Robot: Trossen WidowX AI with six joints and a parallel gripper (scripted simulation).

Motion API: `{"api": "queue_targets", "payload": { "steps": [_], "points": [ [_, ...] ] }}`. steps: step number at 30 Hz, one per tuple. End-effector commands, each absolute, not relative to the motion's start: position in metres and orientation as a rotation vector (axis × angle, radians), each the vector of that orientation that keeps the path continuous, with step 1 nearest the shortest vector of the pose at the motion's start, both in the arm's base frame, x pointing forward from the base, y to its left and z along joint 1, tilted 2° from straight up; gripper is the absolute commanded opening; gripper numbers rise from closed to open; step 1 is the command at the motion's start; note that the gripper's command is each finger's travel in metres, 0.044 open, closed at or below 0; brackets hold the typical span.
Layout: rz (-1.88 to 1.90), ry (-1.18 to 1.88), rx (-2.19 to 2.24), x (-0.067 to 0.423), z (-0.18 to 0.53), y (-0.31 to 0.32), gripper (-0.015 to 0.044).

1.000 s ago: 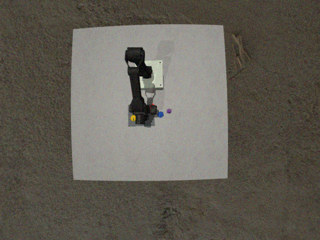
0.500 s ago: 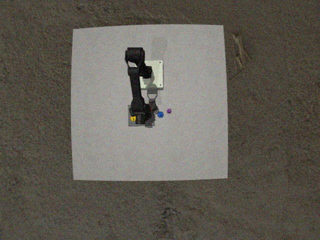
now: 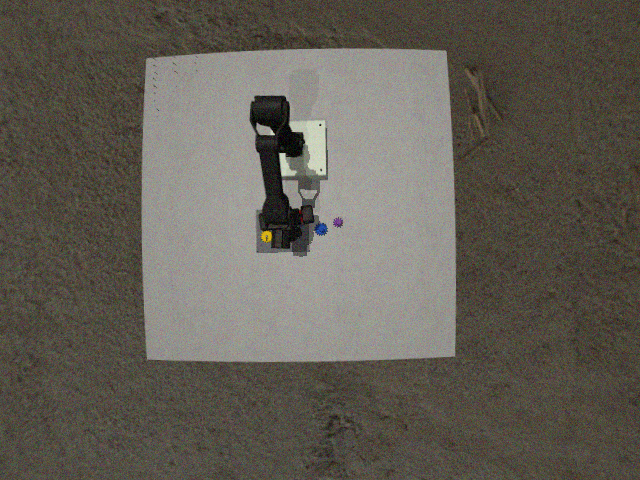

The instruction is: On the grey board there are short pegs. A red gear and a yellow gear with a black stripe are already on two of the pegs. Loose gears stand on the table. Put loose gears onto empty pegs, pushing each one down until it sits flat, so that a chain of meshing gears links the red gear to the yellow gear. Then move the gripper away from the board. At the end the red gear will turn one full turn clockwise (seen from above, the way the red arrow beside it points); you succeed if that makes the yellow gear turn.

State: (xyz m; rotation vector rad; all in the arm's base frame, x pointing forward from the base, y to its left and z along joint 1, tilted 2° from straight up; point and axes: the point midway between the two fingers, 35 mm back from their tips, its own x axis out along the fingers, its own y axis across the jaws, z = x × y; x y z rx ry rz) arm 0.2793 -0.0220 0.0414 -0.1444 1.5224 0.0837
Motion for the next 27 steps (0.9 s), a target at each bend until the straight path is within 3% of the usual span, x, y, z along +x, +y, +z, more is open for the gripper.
{"api": "queue_targets", "payload": {
  "steps": [1,14,19,27],
  "points": [
    [0.016,1.525,-0.07,0.278,0.04,-0.021,0.0],
    [-0.144,1.518,0.098,0.279,0.038,-0.022,0.0],
    [-0.102,1.521,0.053,0.279,0.039,-0.022,0.0131],
    [-0.012,1.524,-0.042,0.279,0.06,-0.021,0.014]
  ]
}}
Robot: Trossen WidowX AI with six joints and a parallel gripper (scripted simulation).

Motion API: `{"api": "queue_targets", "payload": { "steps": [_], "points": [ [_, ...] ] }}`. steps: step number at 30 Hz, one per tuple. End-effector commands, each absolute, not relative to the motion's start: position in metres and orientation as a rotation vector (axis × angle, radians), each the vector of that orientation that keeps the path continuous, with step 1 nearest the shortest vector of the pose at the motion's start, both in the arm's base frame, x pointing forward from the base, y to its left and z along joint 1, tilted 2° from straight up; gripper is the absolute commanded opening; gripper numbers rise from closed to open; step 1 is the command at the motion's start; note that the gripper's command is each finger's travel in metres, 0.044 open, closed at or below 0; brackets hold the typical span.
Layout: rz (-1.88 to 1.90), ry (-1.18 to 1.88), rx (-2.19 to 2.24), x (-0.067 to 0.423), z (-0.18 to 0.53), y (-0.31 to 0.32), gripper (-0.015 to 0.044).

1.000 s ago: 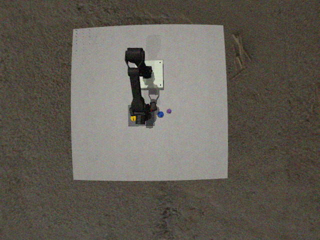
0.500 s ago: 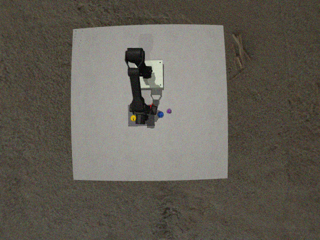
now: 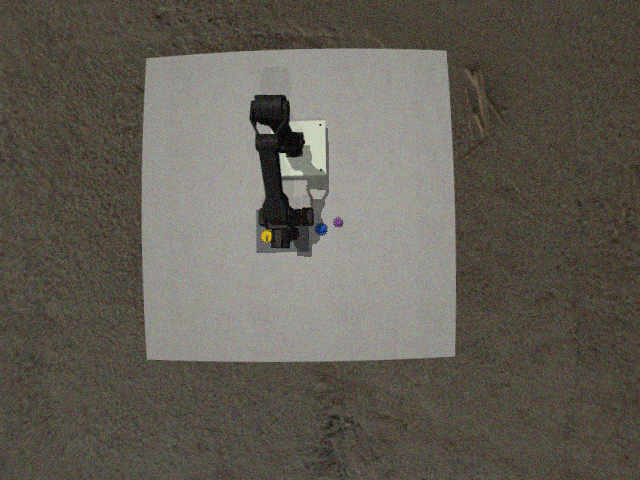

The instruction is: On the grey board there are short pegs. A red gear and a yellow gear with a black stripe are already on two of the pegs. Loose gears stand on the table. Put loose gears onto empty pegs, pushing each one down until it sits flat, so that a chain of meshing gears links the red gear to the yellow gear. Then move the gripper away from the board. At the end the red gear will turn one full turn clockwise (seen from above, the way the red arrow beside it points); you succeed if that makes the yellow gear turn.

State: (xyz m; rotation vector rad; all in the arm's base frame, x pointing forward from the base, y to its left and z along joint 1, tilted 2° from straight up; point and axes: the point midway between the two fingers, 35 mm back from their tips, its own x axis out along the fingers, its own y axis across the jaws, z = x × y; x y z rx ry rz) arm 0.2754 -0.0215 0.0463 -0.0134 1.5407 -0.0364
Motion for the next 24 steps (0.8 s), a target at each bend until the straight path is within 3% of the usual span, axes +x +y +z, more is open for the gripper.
{"api": "queue_targets", "payload": {
  "steps": [1,6,17,24],
  "points": [
    [0.0,1.524,-0.054,0.279,0.067,-0.021,0.014],
    [0.037,1.524,-0.092,0.277,0.087,-0.02,0.014],
    [-0.064,1.52,0.031,0.315,0.077,0.098,0.0429],
    [-0.064,1.52,0.031,0.315,0.069,0.098,0.044]
  ]
}}
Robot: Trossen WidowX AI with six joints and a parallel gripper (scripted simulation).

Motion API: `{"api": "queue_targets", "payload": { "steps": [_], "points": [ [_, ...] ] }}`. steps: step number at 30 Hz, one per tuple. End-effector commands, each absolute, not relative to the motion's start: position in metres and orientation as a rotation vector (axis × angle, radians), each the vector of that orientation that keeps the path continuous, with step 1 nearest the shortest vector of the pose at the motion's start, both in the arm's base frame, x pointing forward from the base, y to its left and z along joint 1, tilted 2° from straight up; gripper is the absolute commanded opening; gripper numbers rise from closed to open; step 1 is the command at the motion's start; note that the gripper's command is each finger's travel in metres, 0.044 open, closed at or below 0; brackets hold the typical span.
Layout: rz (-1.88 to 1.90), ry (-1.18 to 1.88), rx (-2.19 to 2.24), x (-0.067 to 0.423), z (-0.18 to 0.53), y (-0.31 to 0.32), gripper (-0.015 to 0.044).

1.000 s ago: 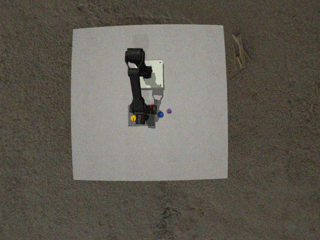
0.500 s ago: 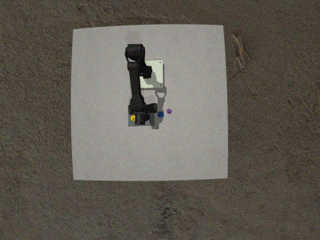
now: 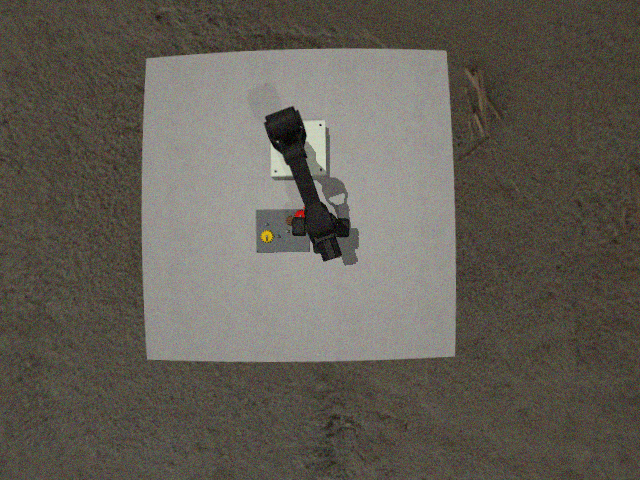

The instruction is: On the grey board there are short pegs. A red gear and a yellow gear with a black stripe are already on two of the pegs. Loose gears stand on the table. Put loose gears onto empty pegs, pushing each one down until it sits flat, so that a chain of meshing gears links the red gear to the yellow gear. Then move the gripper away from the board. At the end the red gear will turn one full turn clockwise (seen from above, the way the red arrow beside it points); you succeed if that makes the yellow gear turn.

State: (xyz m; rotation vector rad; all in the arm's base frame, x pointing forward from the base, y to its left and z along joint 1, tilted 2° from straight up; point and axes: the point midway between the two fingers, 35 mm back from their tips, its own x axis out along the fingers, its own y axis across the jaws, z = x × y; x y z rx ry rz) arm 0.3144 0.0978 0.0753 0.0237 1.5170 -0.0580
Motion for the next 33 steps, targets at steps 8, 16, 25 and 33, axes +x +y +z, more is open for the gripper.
{"api": "queue_targets", "payload": {
  "steps": [8,16,25,33],
  "points": [
    [-0.064,1.52,0.03,0.315,0.054,0.098,0.044],
    [-0.064,1.52,0.03,0.316,0.042,0.098,0.044],
    [-0.064,1.52,0.03,0.316,0.028,0.098,0.044],
    [-0.065,1.52,0.03,0.316,0.027,0.098,0.0387]
  ]
}}
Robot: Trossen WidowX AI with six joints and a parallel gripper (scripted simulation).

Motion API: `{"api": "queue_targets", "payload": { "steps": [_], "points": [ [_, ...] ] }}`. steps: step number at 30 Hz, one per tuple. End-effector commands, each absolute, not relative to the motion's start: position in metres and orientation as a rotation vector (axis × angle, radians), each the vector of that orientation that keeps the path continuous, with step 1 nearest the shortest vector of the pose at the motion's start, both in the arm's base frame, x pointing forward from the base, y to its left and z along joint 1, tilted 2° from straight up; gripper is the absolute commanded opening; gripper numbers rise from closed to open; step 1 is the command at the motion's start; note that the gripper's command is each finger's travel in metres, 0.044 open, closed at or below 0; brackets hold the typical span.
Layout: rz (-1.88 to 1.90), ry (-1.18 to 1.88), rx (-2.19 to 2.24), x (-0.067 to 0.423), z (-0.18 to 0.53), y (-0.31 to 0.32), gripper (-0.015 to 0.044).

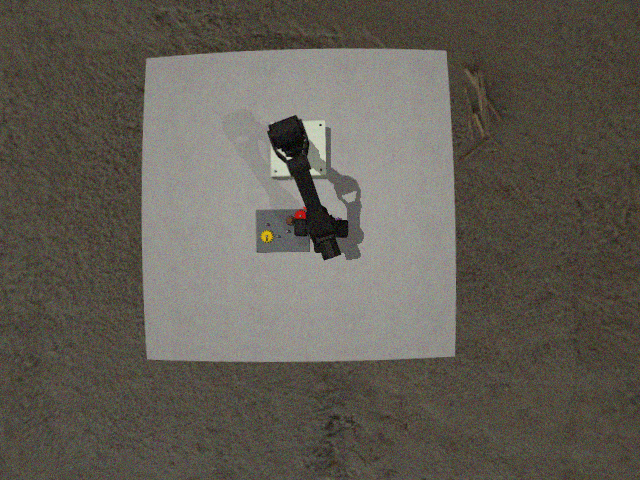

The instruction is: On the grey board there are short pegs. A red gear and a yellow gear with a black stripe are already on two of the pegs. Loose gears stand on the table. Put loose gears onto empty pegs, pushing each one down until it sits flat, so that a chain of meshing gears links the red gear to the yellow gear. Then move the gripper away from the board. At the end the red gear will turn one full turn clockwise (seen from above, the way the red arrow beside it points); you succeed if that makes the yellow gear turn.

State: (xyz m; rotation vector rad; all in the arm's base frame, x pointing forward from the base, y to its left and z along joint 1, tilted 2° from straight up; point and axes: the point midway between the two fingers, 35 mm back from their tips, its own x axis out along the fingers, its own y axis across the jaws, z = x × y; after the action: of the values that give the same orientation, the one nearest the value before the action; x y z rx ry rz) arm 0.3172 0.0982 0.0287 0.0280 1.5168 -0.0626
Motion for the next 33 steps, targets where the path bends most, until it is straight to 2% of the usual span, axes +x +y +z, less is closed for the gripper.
{"api": "queue_targets", "payload": {
  "steps": [1,12,18,20,33],
  "points": [
    [-0.065,1.52,0.03,0.316,0.027,0.098,0.0361],
    [-0.065,1.52,0.03,0.316,0.027,0.098,0.0072],
    [-0.065,1.52,0.03,0.316,0.027,0.098,0.0032],
    [-0.065,1.52,0.03,0.316,0.028,0.098,0.0],
    [-0.064,1.52,0.031,0.321,0.056,0.1,0.0]
  ]
}}
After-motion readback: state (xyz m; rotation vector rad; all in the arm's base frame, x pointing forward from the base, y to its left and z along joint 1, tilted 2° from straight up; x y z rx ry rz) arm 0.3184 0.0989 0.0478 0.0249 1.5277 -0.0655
